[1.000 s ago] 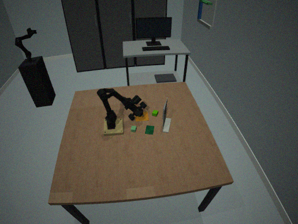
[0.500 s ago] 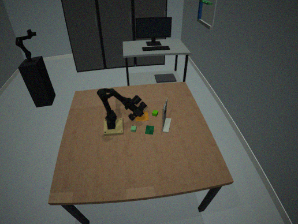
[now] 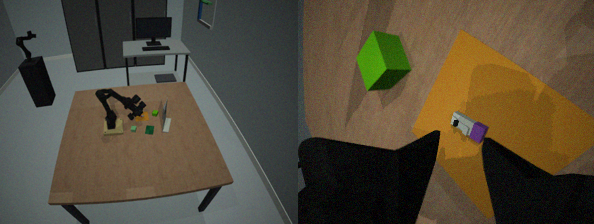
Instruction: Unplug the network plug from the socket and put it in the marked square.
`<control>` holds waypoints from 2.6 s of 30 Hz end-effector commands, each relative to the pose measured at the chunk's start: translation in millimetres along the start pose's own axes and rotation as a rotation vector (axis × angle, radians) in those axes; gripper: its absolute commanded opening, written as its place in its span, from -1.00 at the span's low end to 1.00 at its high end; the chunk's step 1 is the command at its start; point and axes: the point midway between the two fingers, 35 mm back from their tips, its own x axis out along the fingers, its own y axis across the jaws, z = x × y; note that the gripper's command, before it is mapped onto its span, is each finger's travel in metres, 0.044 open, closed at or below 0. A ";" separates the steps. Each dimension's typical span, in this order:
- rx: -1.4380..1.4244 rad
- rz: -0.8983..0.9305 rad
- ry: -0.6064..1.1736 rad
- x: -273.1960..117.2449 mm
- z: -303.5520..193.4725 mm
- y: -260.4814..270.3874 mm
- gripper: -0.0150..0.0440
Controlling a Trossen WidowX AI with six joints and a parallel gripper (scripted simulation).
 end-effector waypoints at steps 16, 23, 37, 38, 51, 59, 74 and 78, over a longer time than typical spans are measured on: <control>0.001 0.005 0.000 -18.2 -0.5 1.9 0.04; 0.001 0.005 0.000 -23.9 -0.7 6.7 0.04; 0.001 0.006 0.000 -40.4 -1.0 20.8 0.04; 0.001 0.006 0.000 -41.7 -1.0 21.7 0.04; 0.000 0.005 0.000 -59.2 -1.1 32.9 0.04; 0.000 0.005 0.001 -70.8 -1.1 38.9 0.04; -0.006 -0.005 0.005 -84.8 -1.6 44.0 0.04; -0.005 -0.004 0.004 -93.2 -1.7 52.3 0.04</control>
